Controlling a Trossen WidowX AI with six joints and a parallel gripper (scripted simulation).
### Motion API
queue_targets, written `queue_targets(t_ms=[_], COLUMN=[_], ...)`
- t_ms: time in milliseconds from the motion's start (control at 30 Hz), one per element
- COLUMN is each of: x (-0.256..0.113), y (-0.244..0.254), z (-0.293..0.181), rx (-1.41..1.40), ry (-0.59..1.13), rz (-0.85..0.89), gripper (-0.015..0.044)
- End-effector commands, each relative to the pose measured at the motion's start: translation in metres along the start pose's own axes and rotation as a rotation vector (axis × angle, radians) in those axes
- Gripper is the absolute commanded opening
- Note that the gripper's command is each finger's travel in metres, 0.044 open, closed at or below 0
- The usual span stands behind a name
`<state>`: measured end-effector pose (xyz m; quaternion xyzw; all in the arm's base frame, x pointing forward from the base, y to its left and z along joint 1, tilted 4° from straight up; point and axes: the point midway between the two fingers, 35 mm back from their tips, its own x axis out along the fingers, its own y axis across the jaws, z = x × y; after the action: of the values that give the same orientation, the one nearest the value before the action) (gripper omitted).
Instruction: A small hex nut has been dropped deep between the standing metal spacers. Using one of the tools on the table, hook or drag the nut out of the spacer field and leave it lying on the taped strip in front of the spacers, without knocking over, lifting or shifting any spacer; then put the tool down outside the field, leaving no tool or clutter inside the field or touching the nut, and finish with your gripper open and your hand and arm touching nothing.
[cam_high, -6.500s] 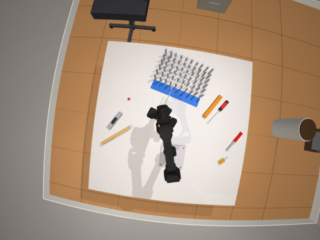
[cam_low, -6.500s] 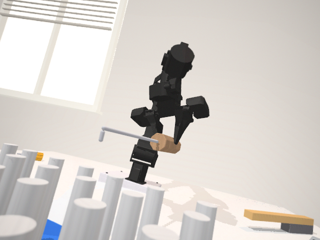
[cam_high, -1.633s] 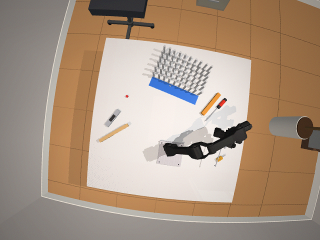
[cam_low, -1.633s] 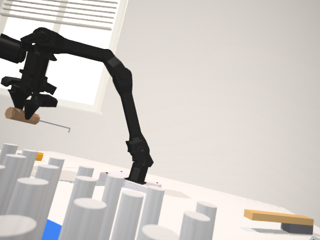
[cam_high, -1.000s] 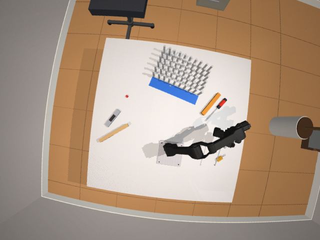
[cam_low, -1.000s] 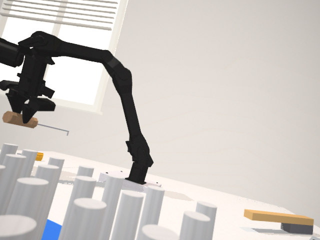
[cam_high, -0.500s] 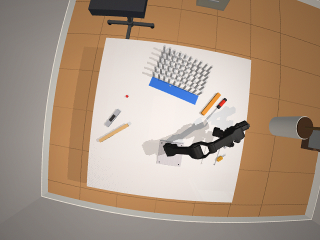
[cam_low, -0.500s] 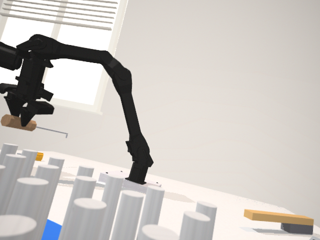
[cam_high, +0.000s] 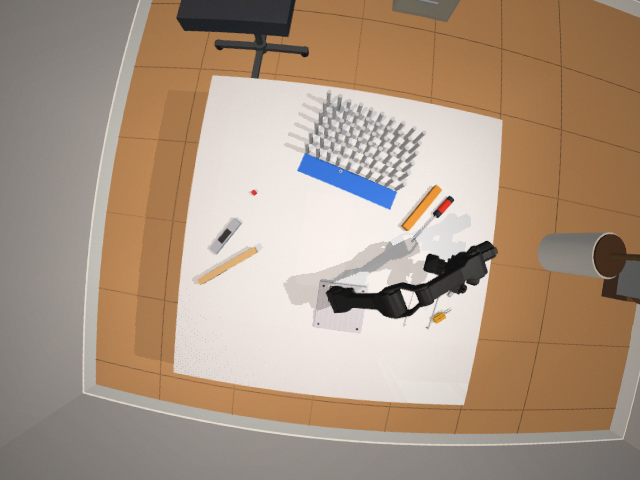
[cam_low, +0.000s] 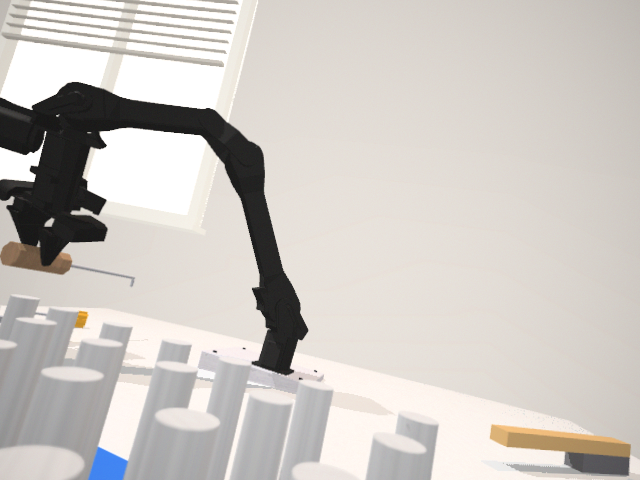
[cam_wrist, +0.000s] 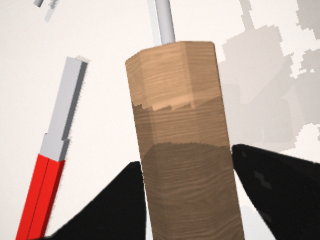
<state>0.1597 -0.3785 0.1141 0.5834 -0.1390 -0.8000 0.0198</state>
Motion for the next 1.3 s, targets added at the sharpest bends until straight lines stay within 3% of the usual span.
queue_targets(t_ms=[0,1267], x=[0.005,0.03], y=[-0.002,-0.009], z=[0.0,-0.006], rx=[0.0,0.0], ry=[-0.01,-0.01], rz=[-0.001,-0.001], gripper=[0.0,0.0])
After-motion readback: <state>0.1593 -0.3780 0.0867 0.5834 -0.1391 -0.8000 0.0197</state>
